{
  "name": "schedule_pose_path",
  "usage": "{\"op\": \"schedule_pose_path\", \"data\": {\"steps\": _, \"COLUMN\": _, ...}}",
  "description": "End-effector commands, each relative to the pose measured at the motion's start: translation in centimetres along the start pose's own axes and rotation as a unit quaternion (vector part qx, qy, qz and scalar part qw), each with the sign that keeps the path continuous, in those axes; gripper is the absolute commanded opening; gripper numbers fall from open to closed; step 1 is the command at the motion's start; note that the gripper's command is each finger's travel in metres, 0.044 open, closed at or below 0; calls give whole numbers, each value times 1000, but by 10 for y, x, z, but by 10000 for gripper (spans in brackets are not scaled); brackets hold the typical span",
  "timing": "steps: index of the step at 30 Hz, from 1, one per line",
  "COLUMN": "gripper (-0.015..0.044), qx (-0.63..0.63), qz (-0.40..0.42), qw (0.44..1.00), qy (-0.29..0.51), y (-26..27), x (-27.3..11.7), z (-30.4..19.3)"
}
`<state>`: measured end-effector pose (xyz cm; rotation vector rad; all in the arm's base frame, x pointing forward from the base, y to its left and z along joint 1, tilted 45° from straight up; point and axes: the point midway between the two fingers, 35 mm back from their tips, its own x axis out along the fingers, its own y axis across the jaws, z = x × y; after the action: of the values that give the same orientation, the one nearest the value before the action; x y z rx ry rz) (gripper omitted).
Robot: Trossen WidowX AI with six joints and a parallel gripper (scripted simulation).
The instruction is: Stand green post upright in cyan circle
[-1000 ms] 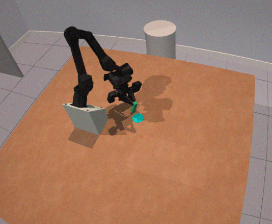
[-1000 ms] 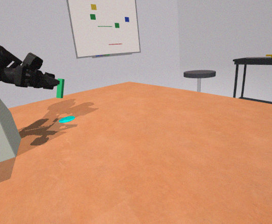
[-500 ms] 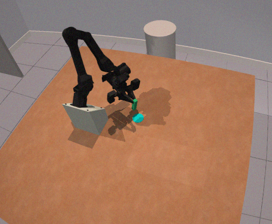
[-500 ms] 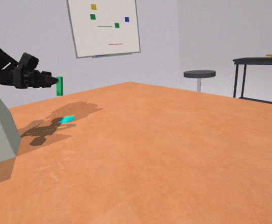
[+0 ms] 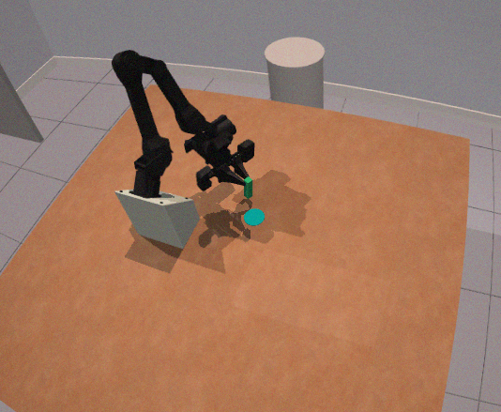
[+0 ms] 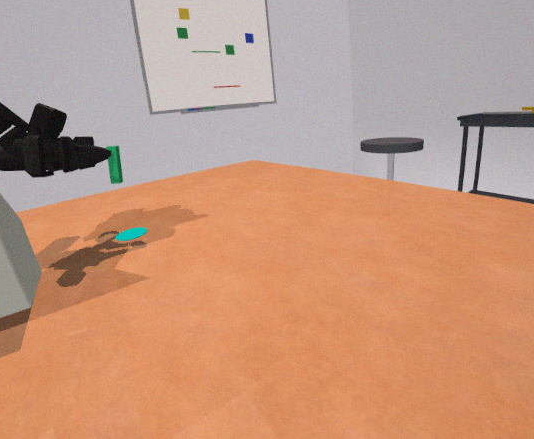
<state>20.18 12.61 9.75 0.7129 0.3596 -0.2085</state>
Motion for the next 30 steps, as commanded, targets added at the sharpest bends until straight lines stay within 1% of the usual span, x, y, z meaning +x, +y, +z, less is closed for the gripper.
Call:
{"op": "schedule_pose_path", "data": {"steps": 1, "gripper": 23, "qx": 16, "qz": 9, "qw": 1000, "qy": -11, "y": 1, "x": -3, "z": 3}}
{"op": "schedule_pose_path", "data": {"steps": 8, "gripper": 23, "qx": 35, "qz": 22, "qw": 999, "qy": -24, "y": 2, "x": -6, "z": 5}}
{"op": "schedule_pose_path", "data": {"steps": 30, "gripper": 23, "qx": 35, "qz": 21, "qw": 999, "qy": -24, "y": 4, "x": -5, "z": -1}}
